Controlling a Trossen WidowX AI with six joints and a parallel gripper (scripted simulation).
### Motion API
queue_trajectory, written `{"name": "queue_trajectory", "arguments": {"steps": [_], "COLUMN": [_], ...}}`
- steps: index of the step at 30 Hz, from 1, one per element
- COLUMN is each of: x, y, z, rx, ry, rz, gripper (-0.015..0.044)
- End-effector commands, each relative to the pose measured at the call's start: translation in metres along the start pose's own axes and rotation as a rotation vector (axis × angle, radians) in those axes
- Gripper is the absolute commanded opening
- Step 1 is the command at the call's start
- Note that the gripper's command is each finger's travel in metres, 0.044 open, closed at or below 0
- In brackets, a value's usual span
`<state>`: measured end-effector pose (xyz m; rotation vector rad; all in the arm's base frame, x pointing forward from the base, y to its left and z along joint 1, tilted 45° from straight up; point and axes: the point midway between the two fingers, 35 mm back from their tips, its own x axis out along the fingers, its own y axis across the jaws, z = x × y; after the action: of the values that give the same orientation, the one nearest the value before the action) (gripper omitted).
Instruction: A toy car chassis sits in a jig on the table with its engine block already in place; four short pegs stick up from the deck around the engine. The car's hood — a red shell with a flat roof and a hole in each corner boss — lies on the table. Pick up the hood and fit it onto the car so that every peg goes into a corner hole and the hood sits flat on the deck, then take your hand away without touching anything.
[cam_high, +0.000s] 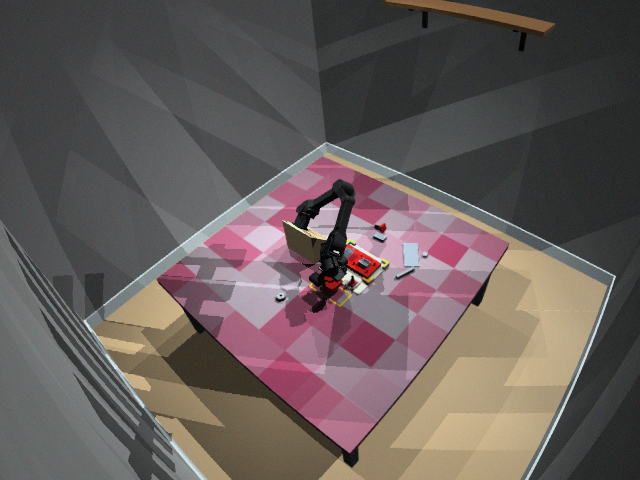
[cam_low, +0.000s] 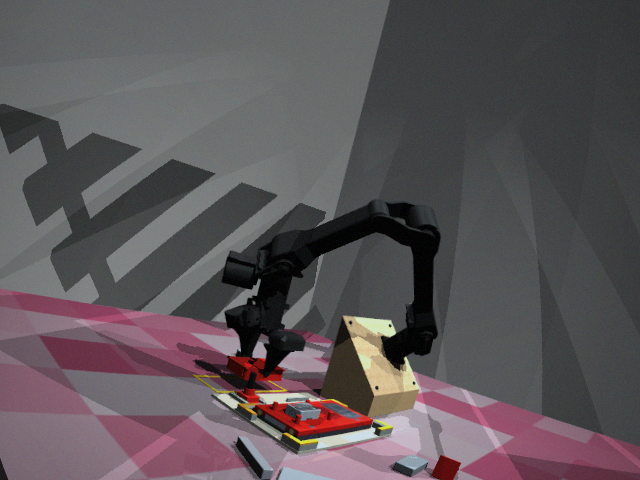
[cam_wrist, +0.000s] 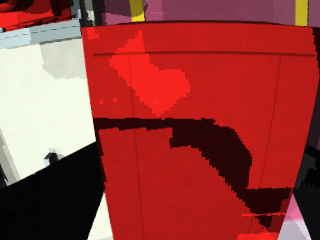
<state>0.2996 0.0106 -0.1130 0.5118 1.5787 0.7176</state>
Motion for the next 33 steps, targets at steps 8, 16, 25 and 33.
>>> {"name": "queue_trajectory", "arguments": {"steps": [8, 16, 25, 33], "x": [-0.045, -0.067, -0.067, -0.069], "y": [-0.001, -0.001, 0.027, 0.081], "z": [0.002, 0.002, 0.013, 0.029], "rx": [-0.007, -0.007, -0.008, -0.025], "ry": [-0.009, -0.009, -0.008, -0.012], "rz": [-0.009, -0.01, -0.014, -0.021], "gripper": [0.0, 0.0, 0.0, 0.0]}}
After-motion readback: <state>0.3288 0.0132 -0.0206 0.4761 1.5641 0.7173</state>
